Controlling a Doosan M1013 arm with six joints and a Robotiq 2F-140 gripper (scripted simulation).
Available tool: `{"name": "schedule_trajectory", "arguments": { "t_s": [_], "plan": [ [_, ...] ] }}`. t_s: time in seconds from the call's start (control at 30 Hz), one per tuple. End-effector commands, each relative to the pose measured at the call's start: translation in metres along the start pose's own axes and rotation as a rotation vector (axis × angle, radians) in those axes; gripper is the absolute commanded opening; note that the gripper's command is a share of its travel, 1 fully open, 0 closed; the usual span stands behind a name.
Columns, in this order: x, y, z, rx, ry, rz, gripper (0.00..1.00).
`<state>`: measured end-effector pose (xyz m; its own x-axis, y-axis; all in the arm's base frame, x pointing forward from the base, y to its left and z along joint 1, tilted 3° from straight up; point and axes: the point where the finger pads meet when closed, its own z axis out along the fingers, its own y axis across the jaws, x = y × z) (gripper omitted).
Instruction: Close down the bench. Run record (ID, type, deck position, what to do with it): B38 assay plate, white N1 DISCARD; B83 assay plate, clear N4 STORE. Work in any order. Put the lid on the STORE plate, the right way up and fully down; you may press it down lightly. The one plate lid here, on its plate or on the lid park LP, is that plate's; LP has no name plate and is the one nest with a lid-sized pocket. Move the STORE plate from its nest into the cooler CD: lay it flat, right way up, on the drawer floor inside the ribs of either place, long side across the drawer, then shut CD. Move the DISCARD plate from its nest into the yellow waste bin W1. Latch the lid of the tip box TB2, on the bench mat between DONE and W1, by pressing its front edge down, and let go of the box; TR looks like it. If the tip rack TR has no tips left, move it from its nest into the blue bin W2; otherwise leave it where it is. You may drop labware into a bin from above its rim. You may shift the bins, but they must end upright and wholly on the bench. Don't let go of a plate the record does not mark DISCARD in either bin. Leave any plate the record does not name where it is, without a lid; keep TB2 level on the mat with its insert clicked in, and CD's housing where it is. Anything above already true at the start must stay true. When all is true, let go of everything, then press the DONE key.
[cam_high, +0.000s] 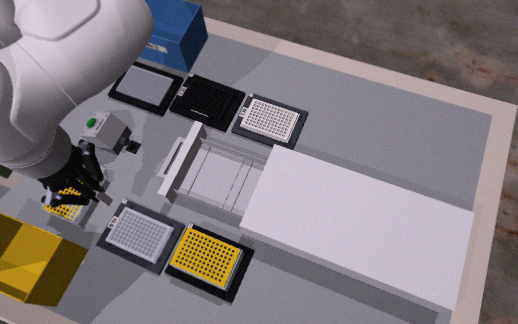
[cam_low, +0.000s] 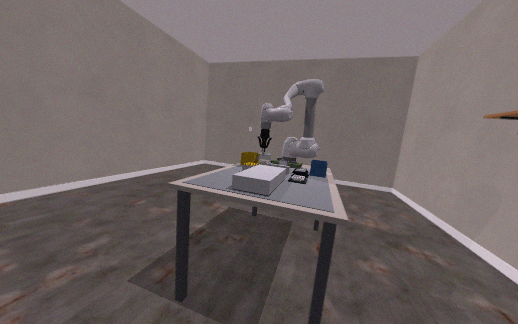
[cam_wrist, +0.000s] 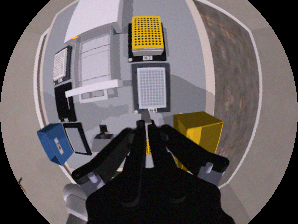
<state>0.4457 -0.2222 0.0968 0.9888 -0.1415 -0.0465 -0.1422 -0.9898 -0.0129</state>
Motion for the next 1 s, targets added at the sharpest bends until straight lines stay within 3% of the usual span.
{"name": "schedule_trajectory", "arguments": {
  "t_s": [0.0,0.47,0.97],
  "plan": [
    [0.000,0.000,0.005,0.000,0.000,0.000,0.00],
    [-0.001,0.000,0.004,0.000,0.000,0.000,0.00],
    [-0.021,0.000,0.002,0.000,0.000,0.000,0.00]
  ]
}}
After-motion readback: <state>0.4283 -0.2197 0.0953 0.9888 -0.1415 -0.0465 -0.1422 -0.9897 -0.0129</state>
